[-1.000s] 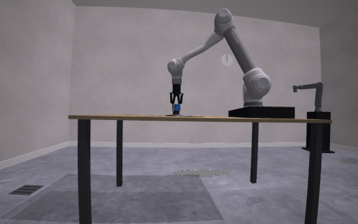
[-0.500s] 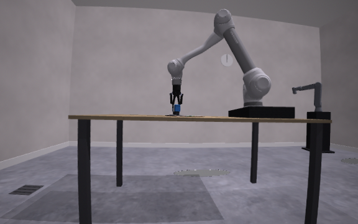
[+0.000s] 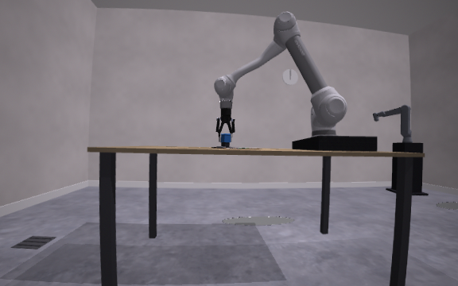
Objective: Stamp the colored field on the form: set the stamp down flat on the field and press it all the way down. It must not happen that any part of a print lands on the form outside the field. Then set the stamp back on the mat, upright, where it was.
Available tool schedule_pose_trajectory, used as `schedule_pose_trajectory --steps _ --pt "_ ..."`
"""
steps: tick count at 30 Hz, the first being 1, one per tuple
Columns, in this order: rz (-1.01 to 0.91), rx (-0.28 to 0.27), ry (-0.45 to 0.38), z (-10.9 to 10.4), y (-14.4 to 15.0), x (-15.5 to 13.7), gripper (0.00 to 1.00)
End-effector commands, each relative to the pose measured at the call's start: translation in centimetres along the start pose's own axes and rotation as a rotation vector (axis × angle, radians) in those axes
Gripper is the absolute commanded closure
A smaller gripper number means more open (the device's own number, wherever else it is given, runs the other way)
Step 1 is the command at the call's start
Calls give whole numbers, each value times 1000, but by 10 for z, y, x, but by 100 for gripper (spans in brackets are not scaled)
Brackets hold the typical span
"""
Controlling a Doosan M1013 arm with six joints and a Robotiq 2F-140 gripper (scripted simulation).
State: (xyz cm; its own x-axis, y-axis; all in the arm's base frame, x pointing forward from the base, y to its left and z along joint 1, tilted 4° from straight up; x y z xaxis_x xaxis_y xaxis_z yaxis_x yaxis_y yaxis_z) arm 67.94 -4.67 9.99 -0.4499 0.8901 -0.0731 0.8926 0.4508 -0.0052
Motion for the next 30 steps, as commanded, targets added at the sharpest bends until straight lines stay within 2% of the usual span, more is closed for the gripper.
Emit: schedule_pose_trajectory --steps 1,24,26,30 --pt "0 0 0 0 0 0 48" --pt "0 0 0 -1 0 0 48" --pt "0 0 0 -11 0 0 48" --pt "0 0 0 -65 0 0 48"
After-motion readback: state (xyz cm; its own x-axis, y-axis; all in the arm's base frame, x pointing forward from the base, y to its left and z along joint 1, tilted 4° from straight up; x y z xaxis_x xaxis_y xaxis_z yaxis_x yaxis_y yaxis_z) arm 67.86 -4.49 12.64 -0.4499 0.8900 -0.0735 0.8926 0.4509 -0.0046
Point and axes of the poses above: the point where the finger pads meet when closed, its own z axis out along the fingers, its own y axis across the jaws, x = y × z, the point moved 8 cm from there along -z, back along the fingers, and after that the axes turned 3 degrees about z, right-handed, at the moved point
